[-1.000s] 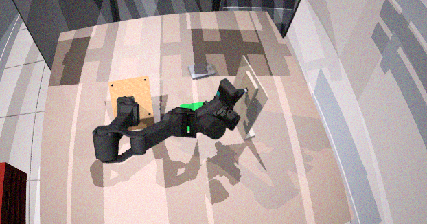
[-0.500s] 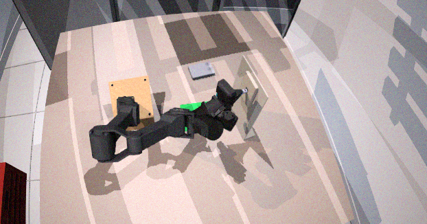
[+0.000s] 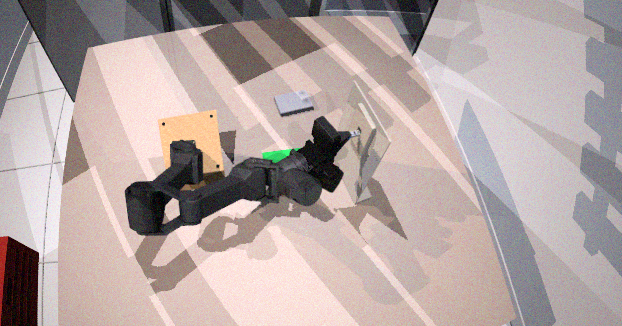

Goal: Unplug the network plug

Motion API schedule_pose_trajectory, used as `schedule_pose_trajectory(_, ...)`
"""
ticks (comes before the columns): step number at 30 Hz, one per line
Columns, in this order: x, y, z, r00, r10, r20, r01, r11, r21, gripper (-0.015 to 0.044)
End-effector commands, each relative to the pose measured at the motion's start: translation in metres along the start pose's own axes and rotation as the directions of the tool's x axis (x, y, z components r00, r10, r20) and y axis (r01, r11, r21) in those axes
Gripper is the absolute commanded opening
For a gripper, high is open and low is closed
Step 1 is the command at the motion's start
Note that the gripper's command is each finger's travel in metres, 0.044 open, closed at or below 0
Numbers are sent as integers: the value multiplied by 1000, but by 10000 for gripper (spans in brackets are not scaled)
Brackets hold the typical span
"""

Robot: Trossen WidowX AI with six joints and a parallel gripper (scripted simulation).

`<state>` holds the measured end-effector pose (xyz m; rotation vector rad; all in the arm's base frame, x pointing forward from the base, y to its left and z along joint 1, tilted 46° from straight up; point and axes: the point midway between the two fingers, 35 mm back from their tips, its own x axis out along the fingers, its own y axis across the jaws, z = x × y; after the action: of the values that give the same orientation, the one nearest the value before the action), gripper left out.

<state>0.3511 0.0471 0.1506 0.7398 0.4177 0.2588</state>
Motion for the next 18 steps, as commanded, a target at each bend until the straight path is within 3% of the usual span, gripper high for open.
schedule_pose_trajectory(1,-2,1,-1,1000,3,-2,-3,1000,-2,0)
schedule_pose_trajectory(18,-10,0,-2,1000,3,-3,-3,1000,-2,0)
